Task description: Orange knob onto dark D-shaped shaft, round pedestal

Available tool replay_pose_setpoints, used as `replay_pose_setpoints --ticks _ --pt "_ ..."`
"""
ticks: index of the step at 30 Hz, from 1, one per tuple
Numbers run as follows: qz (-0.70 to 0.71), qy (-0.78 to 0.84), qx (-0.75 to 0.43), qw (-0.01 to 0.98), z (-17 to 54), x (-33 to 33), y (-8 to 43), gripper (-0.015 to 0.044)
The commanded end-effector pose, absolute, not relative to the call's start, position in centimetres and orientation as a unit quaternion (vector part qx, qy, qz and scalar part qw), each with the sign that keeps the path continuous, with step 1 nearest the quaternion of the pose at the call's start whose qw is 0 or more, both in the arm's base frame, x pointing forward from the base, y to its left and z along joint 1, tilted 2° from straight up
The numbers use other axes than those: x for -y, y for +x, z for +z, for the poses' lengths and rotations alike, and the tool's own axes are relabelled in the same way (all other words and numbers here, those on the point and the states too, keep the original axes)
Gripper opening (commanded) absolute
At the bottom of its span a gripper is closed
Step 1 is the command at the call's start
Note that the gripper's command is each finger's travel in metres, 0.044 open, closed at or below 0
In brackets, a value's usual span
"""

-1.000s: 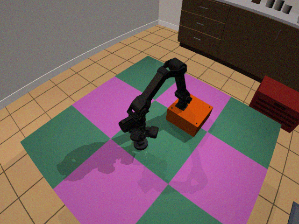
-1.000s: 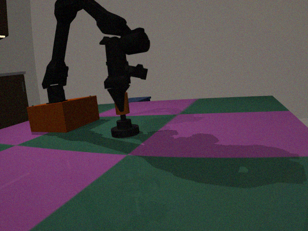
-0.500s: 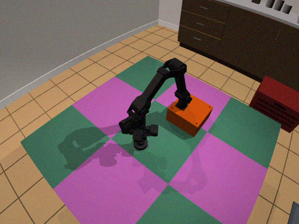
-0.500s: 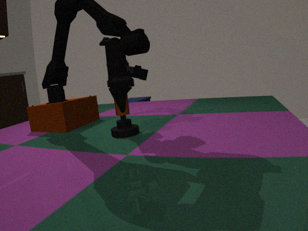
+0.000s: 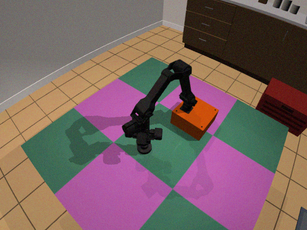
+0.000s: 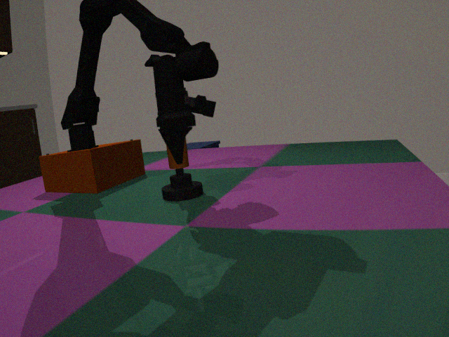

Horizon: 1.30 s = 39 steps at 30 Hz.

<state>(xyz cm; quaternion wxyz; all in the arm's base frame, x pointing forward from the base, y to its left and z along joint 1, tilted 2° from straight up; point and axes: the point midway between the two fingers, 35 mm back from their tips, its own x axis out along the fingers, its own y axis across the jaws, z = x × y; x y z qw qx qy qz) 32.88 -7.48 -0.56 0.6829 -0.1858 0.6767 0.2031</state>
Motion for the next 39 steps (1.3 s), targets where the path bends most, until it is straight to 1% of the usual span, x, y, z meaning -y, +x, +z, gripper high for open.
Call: replay_pose_setpoints --ticks 1,9,16,39 --pt "0.203 -0.188 -0.677 0.682 -0.64 7.52 32.89 0.0" --pt "0.206 -0.191 -0.676 0.681 -0.1 7.55 32.96 0.0" --pt "0.273 -0.259 -0.652 0.659 -0.38 7.58 32.97 0.0" --pt "0.273 -0.259 -0.652 0.659 -0.26 7.55 32.93 0.0"
